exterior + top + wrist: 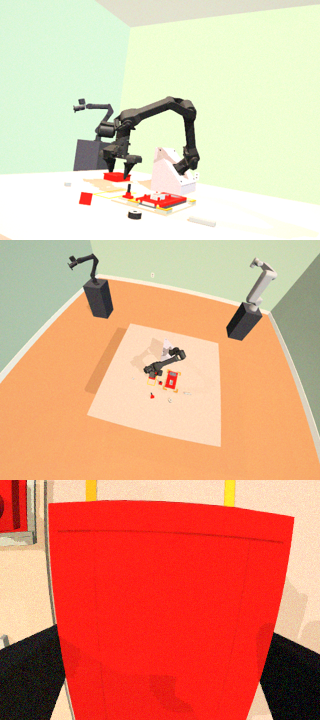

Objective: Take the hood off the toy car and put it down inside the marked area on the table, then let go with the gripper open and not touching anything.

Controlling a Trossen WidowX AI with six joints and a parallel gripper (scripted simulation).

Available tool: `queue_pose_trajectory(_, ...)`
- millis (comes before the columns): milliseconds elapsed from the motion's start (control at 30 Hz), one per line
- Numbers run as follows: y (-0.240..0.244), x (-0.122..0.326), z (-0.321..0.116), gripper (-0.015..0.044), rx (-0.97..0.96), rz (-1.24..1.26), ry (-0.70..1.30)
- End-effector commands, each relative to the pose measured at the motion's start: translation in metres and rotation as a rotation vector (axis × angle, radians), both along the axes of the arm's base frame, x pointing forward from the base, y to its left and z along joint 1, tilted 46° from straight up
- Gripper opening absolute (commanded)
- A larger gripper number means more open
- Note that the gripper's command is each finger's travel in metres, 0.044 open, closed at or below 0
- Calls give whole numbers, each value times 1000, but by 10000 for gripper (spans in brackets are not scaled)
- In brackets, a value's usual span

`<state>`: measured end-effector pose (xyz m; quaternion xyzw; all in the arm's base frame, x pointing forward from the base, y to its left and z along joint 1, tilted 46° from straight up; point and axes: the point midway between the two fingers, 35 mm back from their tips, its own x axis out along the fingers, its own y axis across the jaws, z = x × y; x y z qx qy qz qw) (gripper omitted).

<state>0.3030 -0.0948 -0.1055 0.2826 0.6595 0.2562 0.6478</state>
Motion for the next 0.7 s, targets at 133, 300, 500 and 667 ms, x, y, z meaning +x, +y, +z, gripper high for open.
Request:
queue_pose_trajectory(133,6,-1,-6,0,4,-5,4)
queue_pose_trajectory(300,9,-1,-9,0,5,-5,4)
queue_pose_trajectory(500,14,-1,-13,0,5,-5,4)
queue_pose_trajectory(667,17,-2,-16,0,6,-5,4)
